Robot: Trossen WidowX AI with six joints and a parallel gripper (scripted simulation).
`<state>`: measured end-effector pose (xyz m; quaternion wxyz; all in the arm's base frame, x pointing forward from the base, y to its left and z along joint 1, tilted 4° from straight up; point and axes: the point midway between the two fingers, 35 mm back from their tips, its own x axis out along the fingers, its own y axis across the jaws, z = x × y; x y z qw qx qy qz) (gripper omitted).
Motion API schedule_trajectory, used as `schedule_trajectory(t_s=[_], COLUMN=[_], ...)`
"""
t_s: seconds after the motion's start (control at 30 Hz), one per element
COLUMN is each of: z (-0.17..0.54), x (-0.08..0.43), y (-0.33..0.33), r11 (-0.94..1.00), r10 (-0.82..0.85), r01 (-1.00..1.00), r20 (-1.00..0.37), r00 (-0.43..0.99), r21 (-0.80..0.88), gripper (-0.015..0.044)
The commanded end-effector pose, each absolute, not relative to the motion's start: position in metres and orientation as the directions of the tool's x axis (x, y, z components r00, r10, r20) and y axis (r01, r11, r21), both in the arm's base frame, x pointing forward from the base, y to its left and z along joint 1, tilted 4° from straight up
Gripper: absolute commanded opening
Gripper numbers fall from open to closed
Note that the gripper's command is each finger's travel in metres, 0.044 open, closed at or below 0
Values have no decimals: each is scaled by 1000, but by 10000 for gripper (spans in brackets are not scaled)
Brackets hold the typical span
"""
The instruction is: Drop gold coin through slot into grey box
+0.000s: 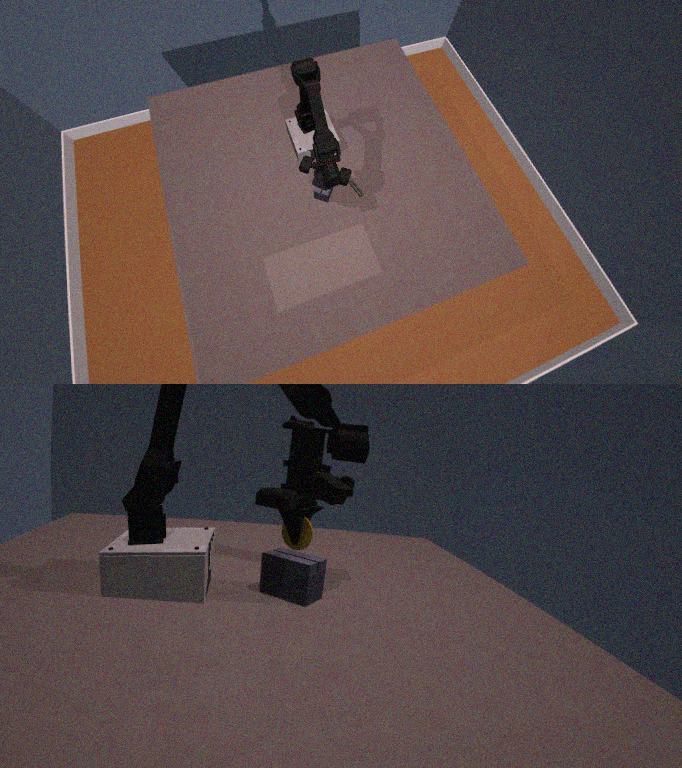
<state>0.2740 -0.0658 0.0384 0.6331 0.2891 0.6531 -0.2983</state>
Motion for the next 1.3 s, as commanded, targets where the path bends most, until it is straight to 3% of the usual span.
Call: schedule_trajectory(t_s=[0.0,0.6,0.8,1.1,1.27], z=[35,27,30,30,45], x=[274,273,274,274,274], y=[-66,-66,-66,-66,-66], r11=[653,655,655,655,655], r10=[0,0,0,0,0], r01=[757,755,756,756,756], r20=[-999,-999,-1000,-1000,-1000], r00=[-32,-32,-30,-30,-30], r21=[-25,-25,-23,-23,-23], gripper=[0,0,157,161,292])
